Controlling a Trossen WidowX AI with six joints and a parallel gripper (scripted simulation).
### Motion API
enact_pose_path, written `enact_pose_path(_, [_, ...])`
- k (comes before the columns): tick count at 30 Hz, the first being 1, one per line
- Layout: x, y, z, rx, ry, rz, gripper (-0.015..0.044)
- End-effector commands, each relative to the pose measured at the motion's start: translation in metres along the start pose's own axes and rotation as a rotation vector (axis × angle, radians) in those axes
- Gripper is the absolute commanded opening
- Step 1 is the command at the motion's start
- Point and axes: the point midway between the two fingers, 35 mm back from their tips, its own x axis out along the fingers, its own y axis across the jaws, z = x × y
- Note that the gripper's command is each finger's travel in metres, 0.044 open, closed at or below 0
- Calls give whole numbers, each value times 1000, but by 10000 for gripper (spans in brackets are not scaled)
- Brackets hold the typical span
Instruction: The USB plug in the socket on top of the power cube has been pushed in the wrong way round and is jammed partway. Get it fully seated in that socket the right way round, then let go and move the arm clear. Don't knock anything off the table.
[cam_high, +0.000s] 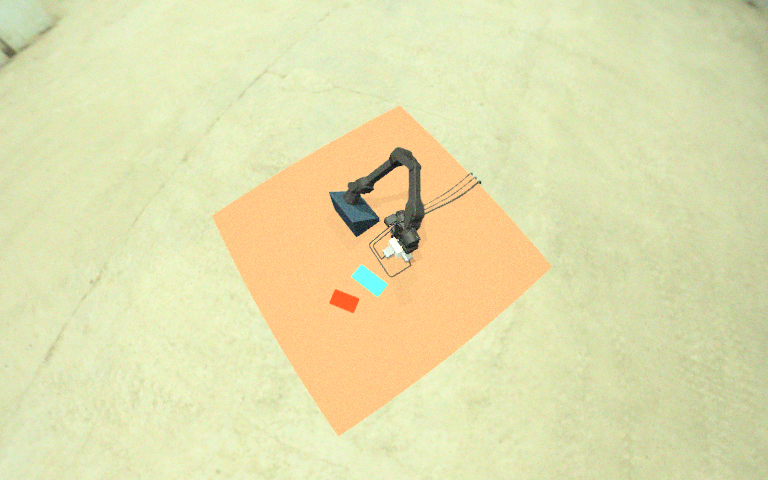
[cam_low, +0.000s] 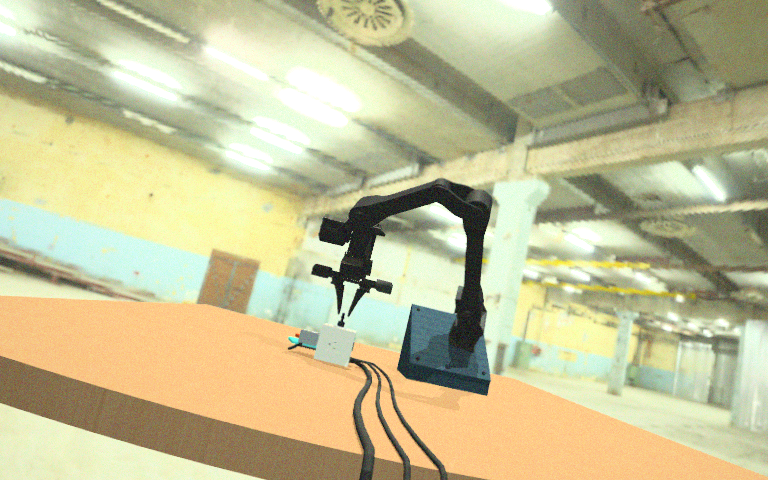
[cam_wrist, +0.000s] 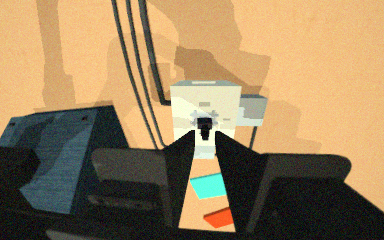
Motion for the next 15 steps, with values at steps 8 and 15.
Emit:
enact_pose_path(8, [-5, 0, 0, 0, 0, 0, 95])
enact_pose_path(15, [-12, 0, -1, 0, 1, 0, 95])
